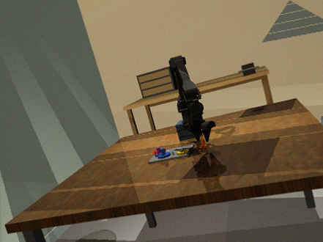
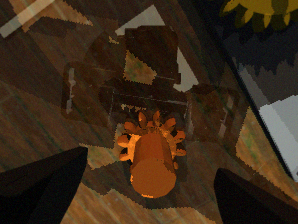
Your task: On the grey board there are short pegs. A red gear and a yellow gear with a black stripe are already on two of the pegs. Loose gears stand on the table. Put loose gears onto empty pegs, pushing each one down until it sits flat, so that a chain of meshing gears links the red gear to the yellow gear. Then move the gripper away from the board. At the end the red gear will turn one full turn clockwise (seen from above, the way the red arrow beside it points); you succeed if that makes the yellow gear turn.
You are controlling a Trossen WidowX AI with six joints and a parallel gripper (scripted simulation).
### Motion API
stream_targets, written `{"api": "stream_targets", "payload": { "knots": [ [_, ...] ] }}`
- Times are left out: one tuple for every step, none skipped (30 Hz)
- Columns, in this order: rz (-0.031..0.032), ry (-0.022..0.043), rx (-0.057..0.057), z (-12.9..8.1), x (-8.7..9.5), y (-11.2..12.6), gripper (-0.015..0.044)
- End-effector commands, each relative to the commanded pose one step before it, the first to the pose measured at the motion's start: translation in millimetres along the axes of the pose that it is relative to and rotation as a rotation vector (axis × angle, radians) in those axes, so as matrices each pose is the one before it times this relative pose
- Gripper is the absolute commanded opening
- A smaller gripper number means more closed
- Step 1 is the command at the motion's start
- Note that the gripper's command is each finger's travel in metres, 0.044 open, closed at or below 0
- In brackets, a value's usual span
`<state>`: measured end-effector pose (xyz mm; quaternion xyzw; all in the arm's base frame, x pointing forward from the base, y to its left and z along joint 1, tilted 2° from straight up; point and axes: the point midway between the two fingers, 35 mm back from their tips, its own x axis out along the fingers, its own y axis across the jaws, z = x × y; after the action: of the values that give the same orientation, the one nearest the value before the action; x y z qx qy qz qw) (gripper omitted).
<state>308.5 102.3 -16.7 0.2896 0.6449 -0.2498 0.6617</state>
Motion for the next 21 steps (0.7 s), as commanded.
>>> {"api": "stream_targets", "payload": {
  "knots": [
    [-0.00113,-0.00228,0.0057,0.14,0.58,-0.32,0.023],
    [0.0,0.0,0.0,0.0,0.0,0.0,0.0204],
    [0.0,0.0,0.0,0.0,0.0,0.0,0.0177],
    [0.0,0.0,0.0,0.0,0.0,0.0,0.0151],
    [0.0,0.0,0.0,0.0,0.0,0.0,0.0125],
    [0.0,0.0,0.0,0.0,0.0,0.0,0.0099],
    [0.0,0.0,0.0,0.0,0.0,0.0,0.0072],
    [0.0,0.0,0.0,0.0,0.0,0.0,0.0066],
    [0.0,0.0,0.0,0.0,0.0,0.0,0.0059],
    [0.0,0.0,0.0,0.0,0.0,0.0,0.0053],
    [0.0,0.0,0.0,0.0,0.0,0.0,0.0046],
    [0.0,0.0,0.0,0.0,0.0,0.0,0.0039],
    [0.0,0.0,0.0,0.0,0.0,0.0,0.0032],
    [0.0,0.0,0.0,0.0,0.0,0.0,0.0026],
    [0.0,0.0,0.0,0.0,0.0,0.0,0.0019],
    [0.0,0.0,0.0,0.0,0.0,0.0,0.0],
    [0.0,0.0,0.0,0.0,0.0,0.0,0.0],
    [0.0,0.0,0.0,0.0,0.0,0.0,0.0],
    [0.0,0.0,0.0,0.0,0.0,0.0,0.0],
    [0.00088,-0.0014,0.0005,0.21,-0.46,0.21,0.0],
    [0.00264,-0.00419,0.0014,0.64,-1.4,0.64,0.0]
  ]
}}
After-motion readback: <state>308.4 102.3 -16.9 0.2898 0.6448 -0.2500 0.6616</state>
